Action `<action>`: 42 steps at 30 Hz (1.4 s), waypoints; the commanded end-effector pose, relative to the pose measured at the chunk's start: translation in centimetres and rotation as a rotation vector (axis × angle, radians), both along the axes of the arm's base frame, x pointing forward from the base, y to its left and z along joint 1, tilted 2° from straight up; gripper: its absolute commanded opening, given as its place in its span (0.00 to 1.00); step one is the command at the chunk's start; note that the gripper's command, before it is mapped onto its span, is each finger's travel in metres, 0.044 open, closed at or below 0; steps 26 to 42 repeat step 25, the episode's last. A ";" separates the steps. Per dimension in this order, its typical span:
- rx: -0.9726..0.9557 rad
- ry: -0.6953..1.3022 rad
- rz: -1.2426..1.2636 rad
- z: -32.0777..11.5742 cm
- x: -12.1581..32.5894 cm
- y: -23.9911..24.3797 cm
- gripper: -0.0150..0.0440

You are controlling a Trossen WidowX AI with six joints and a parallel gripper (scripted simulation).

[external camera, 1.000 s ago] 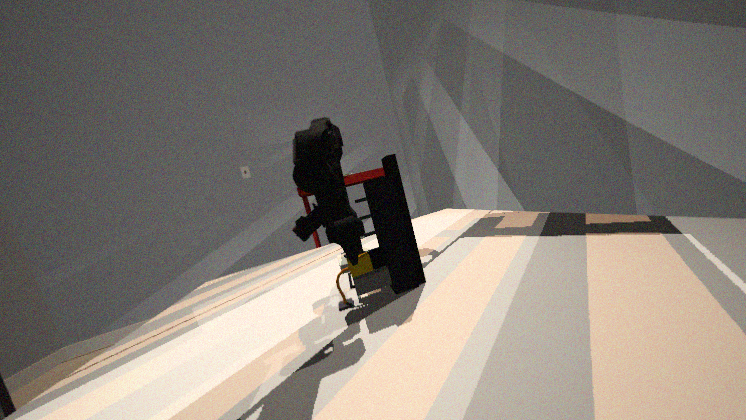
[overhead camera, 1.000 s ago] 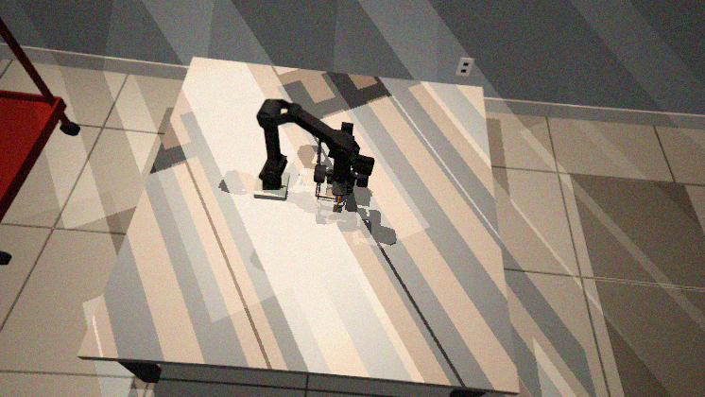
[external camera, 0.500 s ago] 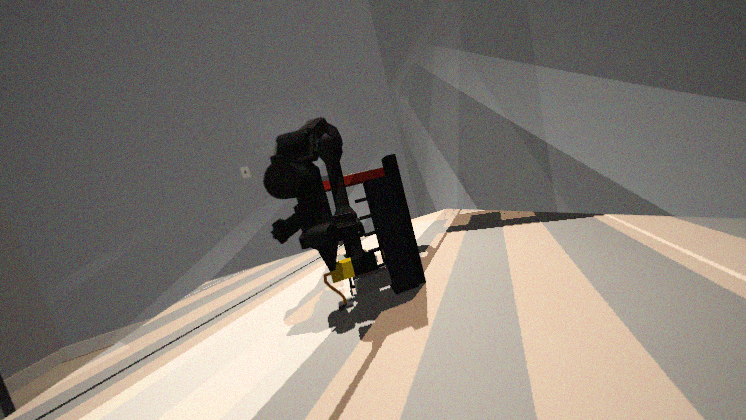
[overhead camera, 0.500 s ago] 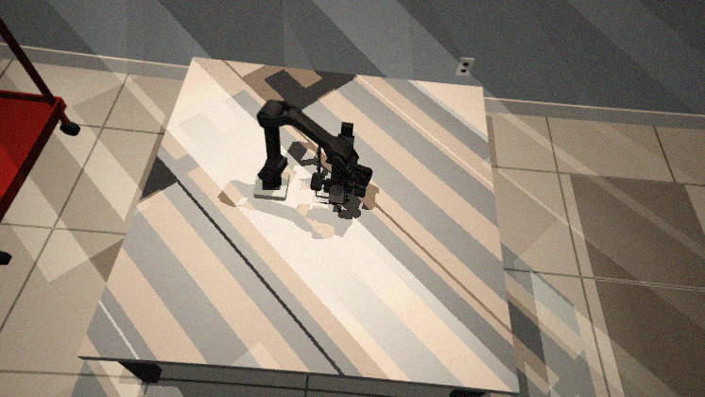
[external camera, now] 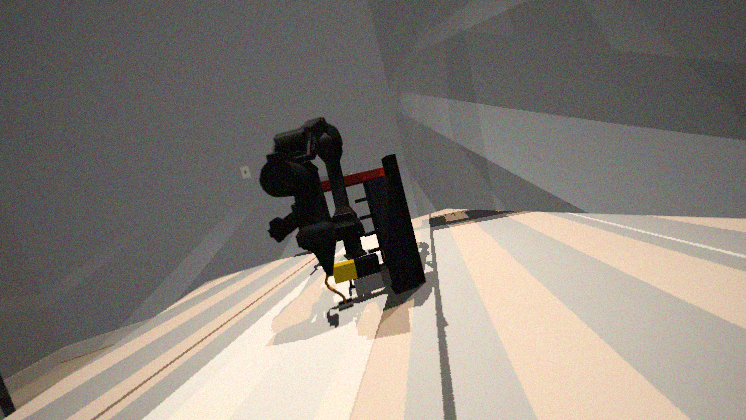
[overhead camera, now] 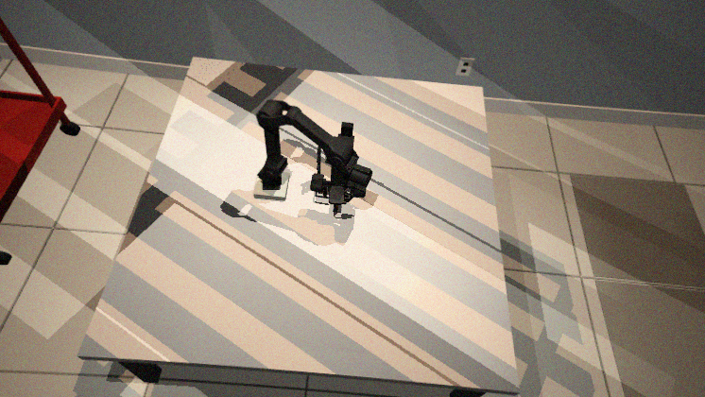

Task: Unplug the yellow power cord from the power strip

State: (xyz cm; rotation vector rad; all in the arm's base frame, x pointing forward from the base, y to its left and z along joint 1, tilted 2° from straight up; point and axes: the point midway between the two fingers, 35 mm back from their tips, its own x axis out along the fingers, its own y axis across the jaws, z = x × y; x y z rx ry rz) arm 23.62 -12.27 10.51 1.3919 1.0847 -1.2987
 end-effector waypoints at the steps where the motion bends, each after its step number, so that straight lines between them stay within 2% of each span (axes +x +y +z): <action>1: -0.004 0.003 -0.008 0.4 -0.4 -2.7 1.00; 5: -0.006 0.004 -0.008 0.9 -1.2 -5.1 1.00; 42: -0.006 0.004 -0.008 0.9 -1.2 -5.1 1.00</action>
